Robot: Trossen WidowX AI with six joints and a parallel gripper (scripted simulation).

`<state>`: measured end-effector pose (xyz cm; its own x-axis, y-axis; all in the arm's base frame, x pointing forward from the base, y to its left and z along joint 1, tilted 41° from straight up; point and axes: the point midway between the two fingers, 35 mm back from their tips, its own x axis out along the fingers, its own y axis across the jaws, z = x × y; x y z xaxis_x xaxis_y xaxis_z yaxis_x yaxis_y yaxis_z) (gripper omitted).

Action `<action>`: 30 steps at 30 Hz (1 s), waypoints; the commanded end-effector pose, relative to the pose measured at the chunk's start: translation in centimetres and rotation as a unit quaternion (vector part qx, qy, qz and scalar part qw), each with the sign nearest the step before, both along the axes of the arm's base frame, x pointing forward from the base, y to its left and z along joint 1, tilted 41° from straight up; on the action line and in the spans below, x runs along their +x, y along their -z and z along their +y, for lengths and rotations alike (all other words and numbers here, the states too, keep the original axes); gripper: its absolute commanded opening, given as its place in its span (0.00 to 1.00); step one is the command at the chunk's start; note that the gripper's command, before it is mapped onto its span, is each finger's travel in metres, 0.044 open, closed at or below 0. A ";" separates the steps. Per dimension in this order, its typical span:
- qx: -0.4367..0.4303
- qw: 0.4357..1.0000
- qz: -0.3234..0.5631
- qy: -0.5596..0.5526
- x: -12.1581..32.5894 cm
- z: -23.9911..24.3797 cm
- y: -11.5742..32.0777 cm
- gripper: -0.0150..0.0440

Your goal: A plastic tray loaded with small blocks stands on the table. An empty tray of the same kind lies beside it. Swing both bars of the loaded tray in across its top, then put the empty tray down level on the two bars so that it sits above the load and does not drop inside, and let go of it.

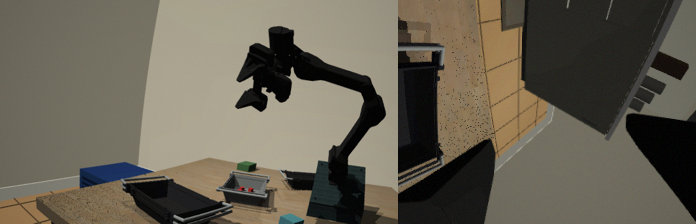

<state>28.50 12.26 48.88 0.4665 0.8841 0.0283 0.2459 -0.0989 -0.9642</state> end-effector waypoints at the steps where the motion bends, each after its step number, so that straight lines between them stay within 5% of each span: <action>1: 0.000 1.000 0.000 0.000 0.0 0.0 0.0 0.89; 9: 0.007 1.000 0.015 0.012 0.6 0.2 0.5 0.53; 12: 0.052 0.984 0.168 0.038 3.6 0.2 4.1 0.40; 16: 0.118 0.906 0.398 0.079 7.1 -0.1 10.3 0.40; 22: 0.205 0.671 0.691 0.173 9.8 -0.7 20.8 0.40; 30: 0.273 0.213 0.874 0.341 8.0 -1.6 34.1 0.40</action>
<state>37.99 11.00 19.93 0.3332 0.7189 -0.6100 -0.7146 0.6147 0.3341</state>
